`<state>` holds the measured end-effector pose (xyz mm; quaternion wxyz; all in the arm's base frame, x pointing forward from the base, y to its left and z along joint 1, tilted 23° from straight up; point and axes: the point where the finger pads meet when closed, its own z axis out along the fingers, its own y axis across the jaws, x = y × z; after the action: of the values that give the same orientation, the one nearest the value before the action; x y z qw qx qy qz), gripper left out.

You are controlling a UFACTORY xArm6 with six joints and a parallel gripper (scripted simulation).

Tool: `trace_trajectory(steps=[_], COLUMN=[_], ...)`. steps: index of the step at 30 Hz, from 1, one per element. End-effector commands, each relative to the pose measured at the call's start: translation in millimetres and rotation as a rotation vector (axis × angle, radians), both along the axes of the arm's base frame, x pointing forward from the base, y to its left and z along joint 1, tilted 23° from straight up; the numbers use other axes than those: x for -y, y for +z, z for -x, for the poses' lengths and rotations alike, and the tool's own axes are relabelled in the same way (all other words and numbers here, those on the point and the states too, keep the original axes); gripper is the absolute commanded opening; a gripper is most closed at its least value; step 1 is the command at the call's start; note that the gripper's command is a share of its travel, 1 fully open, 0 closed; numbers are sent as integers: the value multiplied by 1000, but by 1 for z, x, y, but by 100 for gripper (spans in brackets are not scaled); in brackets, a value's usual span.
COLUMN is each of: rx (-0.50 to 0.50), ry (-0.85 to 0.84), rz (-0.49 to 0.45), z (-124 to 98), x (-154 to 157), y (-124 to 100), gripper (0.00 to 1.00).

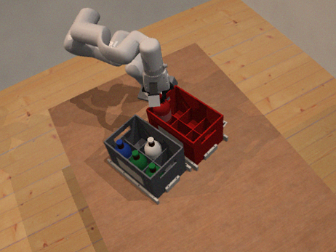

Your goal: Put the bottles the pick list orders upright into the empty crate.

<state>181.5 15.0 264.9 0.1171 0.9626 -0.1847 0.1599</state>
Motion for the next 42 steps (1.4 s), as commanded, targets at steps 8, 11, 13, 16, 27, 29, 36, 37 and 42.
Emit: trace_trajectory(steps=[8,11,13,16,27,29,36,37,42], rx=[3,3,3,3,3,3,3,3,3], ry=[0,0,0,0,0,0,0,0,0], rz=[-2,-2,-2,-2,-2,-2,-2,-2,-2], z=[-3,-4,-4,-5,-7,-8,-10,-10,-11], x=[2,3,4,5,7,8,10,10,11], y=[-7,-10,-12,-15,-23,-25,-31,-32,-35], gripper=[0,0,0,0,0,0,0,0,0])
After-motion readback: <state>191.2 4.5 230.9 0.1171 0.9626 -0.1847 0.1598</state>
